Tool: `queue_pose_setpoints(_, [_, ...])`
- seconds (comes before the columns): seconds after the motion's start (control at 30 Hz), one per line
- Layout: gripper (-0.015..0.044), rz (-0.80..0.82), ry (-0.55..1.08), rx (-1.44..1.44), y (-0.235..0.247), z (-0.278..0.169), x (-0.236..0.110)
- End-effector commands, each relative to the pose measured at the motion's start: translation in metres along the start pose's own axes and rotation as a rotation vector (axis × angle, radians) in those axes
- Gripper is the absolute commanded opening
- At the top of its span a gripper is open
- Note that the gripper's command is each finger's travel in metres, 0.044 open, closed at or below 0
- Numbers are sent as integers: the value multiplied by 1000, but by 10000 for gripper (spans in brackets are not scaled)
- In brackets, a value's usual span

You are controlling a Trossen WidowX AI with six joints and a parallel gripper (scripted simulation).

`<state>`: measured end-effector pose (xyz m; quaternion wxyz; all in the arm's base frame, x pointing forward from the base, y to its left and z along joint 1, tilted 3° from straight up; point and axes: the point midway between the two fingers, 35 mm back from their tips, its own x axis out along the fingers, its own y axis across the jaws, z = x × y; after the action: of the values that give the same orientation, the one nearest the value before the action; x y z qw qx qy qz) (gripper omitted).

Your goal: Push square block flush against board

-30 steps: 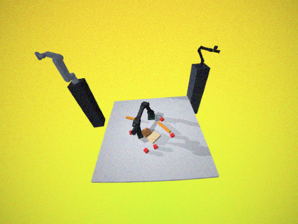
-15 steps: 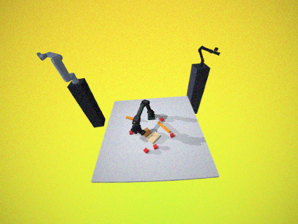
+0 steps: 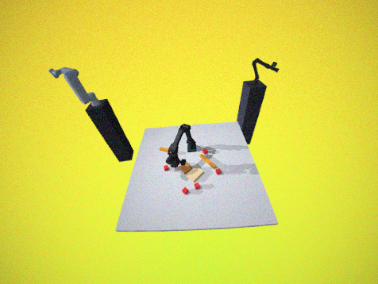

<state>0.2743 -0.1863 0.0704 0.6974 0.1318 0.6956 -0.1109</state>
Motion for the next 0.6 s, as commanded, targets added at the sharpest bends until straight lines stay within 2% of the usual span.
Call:
queue_pose_setpoints(0.0, [0,0,6,-150,-2,-10,2])
queue_pose_setpoints(0.57, [0,1,9,-743,-8,-47,5])
